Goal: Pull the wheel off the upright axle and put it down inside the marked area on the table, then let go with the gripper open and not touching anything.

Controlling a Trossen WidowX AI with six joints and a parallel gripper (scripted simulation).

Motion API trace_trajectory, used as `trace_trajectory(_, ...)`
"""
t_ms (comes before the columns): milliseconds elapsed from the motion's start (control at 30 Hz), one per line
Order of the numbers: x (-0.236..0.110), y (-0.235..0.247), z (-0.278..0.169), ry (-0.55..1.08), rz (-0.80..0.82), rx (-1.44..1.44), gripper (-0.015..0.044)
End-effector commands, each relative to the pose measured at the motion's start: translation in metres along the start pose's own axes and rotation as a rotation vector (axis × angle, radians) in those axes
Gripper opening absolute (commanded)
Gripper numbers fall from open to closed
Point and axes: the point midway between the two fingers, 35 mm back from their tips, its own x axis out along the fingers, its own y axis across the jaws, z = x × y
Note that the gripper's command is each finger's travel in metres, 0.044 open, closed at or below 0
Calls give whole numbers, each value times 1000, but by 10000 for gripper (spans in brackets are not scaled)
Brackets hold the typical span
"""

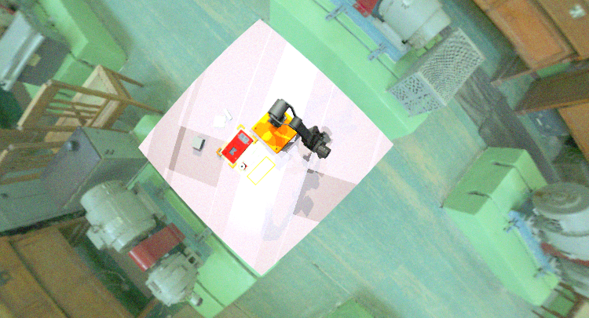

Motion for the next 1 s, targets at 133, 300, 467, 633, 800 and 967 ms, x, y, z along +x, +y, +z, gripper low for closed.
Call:
trace_trajectory(133,-40,-69,-67,89,-133,493,300)
trace_trajectory(300,-73,-97,-123,132,-219,838,300)
trace_trajectory(467,-108,-110,-179,149,-311,1119,300)
trace_trajectory(633,-135,-111,-218,157,-377,1310,300)
trace_trajectory(800,-170,-103,-270,175,-444,1588,300)
trace_trajectory(967,-213,-75,-329,194,-515,1938,300)
